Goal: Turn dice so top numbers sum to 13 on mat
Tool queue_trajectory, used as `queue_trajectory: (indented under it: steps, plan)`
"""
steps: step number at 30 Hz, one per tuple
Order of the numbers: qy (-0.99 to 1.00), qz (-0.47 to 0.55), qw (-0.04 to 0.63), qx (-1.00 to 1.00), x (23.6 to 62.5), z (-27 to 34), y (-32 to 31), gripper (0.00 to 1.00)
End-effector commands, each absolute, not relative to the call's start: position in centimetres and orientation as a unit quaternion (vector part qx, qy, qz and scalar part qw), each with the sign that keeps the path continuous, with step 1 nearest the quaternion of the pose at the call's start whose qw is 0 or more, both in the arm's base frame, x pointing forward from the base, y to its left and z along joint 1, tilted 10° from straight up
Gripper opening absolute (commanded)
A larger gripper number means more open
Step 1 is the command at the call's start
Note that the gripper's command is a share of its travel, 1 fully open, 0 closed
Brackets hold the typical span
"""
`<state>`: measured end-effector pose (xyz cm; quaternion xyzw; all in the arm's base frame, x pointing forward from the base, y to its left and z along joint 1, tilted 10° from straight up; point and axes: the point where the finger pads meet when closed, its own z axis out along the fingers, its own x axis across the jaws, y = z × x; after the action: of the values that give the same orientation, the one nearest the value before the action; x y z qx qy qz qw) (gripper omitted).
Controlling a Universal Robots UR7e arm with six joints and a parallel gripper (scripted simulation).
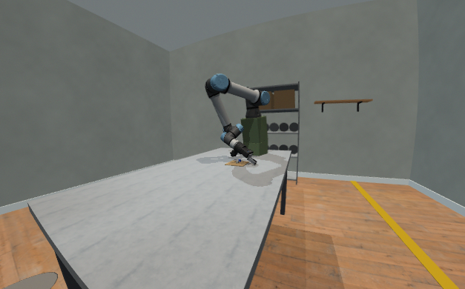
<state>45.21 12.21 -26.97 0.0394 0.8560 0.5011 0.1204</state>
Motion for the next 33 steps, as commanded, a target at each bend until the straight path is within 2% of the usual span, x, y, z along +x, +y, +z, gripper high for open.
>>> queue_trajectory:
  steps: [1, 33]
  plan:
    - [0.856, 0.501, 0.121, 0.039, 45.29, -27.21, 12.19, 0.34]
    - [0.856, 0.501, 0.121, 0.039, 45.34, -27.50, 12.18, 0.34]
